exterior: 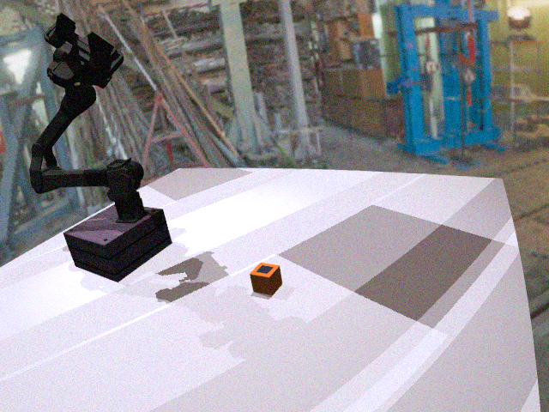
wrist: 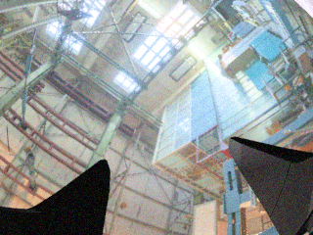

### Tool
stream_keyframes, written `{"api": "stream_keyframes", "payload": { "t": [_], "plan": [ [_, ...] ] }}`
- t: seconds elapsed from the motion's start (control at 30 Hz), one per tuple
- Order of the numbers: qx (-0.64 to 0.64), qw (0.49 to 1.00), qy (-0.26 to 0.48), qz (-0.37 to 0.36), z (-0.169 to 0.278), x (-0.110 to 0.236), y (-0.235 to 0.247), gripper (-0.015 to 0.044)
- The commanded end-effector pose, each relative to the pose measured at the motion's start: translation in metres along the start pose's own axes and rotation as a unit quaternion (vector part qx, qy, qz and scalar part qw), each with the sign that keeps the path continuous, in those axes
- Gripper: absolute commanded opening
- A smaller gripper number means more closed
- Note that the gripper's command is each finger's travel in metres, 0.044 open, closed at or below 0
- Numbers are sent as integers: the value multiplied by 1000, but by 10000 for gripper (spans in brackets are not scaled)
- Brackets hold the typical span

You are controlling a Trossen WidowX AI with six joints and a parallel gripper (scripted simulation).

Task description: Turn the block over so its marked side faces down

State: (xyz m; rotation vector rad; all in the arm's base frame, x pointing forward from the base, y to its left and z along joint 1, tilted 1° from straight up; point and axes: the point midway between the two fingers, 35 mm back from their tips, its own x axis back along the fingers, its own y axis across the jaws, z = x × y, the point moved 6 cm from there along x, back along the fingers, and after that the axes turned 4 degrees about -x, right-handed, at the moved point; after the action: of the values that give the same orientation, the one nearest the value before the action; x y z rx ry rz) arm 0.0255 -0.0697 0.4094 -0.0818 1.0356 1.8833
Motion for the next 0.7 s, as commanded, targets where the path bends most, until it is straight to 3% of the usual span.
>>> {"api": "stream_keyframes", "payload": {
  "t": [0.0,0.13,0.3,0.47,0.67],
  "plan": [
    [8,1000,1,2,2,-1,-1,426],
    [163,985,31,51,32,-20,-28,440],
    [375,914,82,134,66,-47,-80,440],
    [541,799,142,222,81,-72,-144,440],
    [673,621,226,333,76,-93,-226,440]
  ]
}}
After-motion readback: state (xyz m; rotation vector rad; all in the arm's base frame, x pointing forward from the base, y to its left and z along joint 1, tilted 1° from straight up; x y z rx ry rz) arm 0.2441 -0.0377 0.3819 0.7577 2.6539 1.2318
